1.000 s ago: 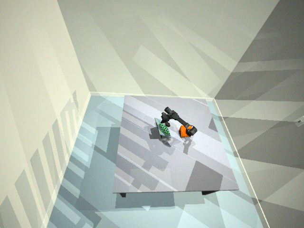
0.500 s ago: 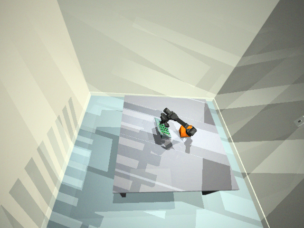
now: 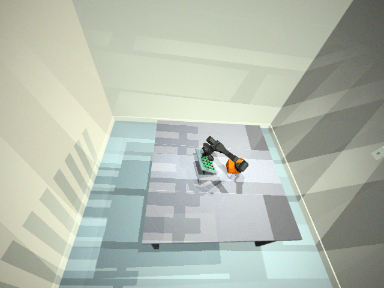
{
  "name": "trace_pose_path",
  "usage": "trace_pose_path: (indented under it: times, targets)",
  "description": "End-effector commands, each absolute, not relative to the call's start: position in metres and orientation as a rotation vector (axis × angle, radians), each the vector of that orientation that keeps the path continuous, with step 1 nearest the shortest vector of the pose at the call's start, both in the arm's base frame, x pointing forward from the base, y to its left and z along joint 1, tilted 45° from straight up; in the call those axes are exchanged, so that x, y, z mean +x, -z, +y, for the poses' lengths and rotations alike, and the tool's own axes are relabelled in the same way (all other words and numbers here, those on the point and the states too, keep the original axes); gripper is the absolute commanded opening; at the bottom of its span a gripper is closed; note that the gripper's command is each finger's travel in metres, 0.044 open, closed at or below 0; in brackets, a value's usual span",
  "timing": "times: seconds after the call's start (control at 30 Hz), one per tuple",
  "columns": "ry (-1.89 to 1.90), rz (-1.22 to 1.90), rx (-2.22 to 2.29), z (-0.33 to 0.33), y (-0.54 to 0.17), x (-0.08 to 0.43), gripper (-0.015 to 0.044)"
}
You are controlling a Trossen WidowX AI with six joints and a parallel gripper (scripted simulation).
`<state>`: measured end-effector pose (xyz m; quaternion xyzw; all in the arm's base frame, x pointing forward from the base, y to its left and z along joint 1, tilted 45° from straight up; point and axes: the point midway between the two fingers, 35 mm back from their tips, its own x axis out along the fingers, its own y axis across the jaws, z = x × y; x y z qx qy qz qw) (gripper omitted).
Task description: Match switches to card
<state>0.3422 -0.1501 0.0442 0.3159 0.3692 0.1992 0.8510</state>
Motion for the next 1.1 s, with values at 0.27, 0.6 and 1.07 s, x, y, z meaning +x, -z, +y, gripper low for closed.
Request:
trace_pose_path:
  times: [0.27,0.6,1.07]
  targets:
    - [-0.416,0.779,0.666,-0.1495,-0.0429,0.3432,0.0]
    - [-0.416,0.779,0.666,-0.1488,-0.0422,0.3441,0.0]
    - [-0.416,0.779,0.666,-0.1477,-0.0413,0.3454,0.0]
